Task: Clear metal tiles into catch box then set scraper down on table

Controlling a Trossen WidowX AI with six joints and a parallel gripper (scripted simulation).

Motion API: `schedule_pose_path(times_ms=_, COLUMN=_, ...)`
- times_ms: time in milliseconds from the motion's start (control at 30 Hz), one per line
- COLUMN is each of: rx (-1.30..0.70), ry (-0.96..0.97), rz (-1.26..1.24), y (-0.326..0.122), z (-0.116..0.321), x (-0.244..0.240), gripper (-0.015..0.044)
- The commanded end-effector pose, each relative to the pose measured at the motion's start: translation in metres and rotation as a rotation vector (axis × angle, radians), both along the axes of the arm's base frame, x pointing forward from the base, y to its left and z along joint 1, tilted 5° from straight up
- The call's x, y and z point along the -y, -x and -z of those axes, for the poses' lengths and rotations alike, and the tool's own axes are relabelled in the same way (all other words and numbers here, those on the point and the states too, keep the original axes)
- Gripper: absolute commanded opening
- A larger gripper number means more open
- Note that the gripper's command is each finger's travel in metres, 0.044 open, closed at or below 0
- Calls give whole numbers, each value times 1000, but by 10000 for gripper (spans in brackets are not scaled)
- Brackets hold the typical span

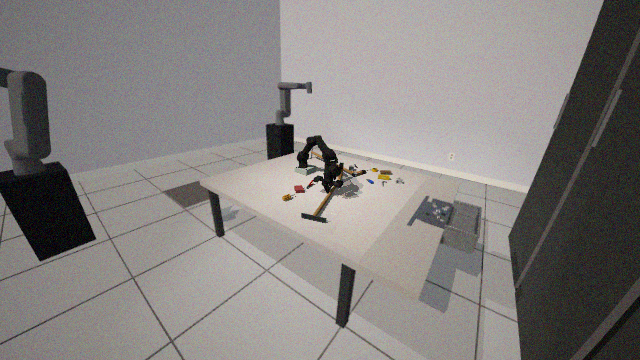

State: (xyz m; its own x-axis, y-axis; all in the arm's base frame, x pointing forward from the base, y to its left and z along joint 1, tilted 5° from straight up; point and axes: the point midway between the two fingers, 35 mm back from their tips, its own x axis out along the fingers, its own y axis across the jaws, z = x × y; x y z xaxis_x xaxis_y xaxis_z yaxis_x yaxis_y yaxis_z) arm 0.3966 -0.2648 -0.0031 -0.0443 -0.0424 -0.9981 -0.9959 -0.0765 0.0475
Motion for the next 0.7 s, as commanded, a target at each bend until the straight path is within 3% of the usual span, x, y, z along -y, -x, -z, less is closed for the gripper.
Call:
schedule_pose_path(times_ms=0, rx=-2, ry=-6, rz=0, y=-5, z=3, x=-3, gripper=0)
schedule_pose_path(times_ms=667, rx=-1, ry=-6, rz=-1, y=-24, z=6, x=-9, gripper=0)
